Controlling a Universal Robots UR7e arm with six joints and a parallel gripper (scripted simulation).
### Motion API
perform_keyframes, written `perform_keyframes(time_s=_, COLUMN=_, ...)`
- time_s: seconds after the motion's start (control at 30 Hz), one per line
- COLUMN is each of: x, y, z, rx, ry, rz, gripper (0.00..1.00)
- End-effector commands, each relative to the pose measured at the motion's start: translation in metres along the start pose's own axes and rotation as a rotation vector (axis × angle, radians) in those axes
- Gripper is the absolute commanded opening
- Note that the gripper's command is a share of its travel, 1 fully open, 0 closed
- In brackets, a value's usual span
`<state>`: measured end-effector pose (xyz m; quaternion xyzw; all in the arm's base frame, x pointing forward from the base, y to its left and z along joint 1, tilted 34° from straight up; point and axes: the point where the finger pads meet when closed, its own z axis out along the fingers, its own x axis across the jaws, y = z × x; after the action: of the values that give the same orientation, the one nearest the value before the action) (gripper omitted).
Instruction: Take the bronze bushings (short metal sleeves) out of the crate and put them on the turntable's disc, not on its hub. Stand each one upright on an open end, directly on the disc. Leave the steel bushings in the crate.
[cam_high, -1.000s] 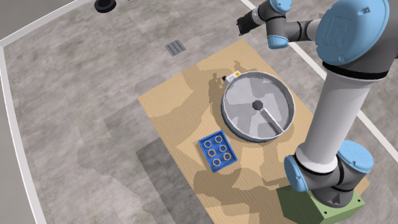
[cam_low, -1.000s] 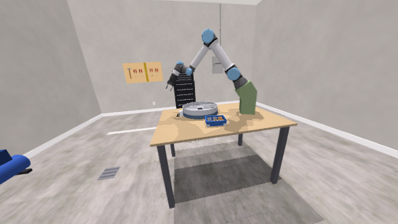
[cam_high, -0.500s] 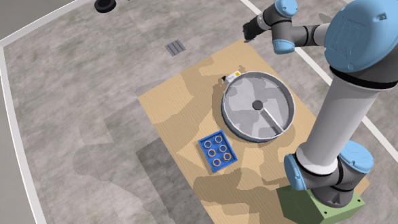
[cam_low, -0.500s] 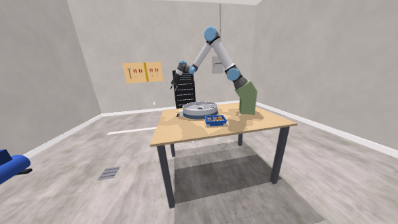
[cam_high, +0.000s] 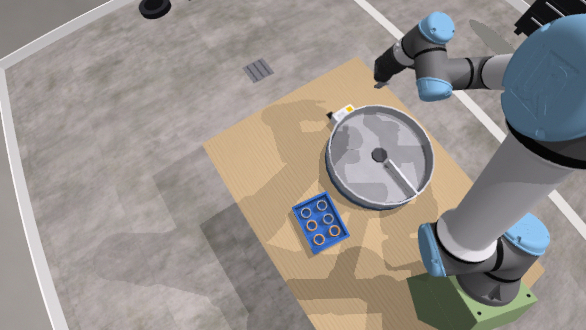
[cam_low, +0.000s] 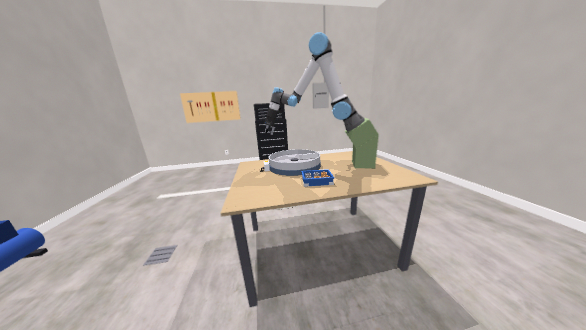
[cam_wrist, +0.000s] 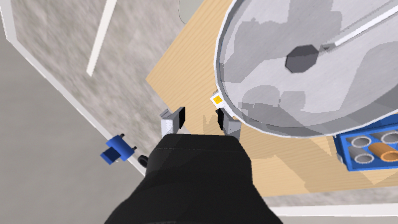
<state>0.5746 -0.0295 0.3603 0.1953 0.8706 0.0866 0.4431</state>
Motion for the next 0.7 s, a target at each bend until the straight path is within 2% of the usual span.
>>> perform_keyframes(time_s=0.0, x=0.049, y=-0.028, z=-0.017, rx=0.048, ry=0.040, rz=0.154, gripper=1.00)
perform_keyframes(time_s=0.37, x=0.132, y=-0.063, z=-0.033, rx=0.134, ry=0.095, rz=0.394, gripper=1.00)
perform_keyframes(time_s=0.43, x=0.132, y=-0.063, z=-0.033, rx=0.134, ry=0.095, rz=0.394, gripper=1.00)
perform_keyframes(time_s=0.5, x=0.160, y=-0.073, z=-0.038, rx=0.164, ry=0.111, rz=0.474, gripper=1.00)
perform_keyframes(time_s=0.67, x=0.197, y=-0.086, z=-0.044, rx=0.204, ry=0.128, rz=0.573, gripper=1.00)
